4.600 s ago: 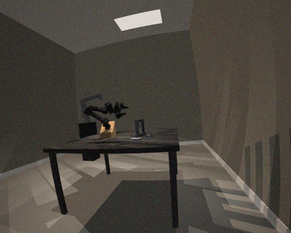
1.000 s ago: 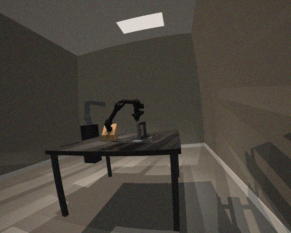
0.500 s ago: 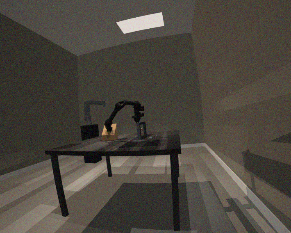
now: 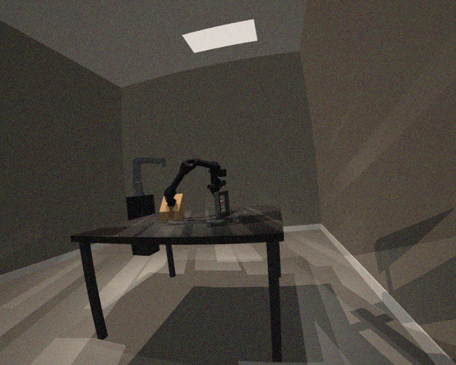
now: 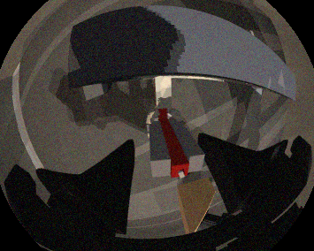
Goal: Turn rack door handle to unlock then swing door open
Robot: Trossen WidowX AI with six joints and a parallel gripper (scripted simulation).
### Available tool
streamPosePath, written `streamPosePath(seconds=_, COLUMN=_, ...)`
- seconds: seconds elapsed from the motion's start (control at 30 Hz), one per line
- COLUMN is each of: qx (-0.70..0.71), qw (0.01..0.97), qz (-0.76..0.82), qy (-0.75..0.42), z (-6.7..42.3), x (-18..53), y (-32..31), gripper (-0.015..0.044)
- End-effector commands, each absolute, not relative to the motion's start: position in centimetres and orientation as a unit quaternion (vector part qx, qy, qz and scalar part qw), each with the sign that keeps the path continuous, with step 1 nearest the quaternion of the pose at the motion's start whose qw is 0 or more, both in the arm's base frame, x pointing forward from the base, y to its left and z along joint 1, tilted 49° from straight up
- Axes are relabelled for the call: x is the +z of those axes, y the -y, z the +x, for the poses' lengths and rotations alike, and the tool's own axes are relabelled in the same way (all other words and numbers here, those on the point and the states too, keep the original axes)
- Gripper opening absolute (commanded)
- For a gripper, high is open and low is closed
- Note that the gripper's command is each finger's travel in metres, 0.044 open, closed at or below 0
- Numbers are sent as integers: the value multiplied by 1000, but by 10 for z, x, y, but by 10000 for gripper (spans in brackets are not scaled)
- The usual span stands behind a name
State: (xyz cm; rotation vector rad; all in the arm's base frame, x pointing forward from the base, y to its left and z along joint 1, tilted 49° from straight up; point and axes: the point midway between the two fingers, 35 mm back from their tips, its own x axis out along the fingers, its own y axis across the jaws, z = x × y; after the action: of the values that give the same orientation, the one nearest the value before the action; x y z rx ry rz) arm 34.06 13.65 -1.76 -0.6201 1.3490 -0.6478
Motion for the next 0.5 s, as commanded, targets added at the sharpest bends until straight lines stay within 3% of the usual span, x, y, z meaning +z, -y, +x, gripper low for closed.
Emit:
streamPosePath(seconds=0.0, qx=-290, qw=690, qz=-278, qy=-602, z=341, x=-20, y=-131, gripper=283)
streamPosePath(seconds=0.2, qx=-290, qw=690, qz=-279, qy=-602, z=341, x=-25, y=-125, gripper=283)
streamPosePath(seconds=0.47, qx=-290, qw=690, qz=-279, qy=-602, z=341, x=-25, y=-125, gripper=93)
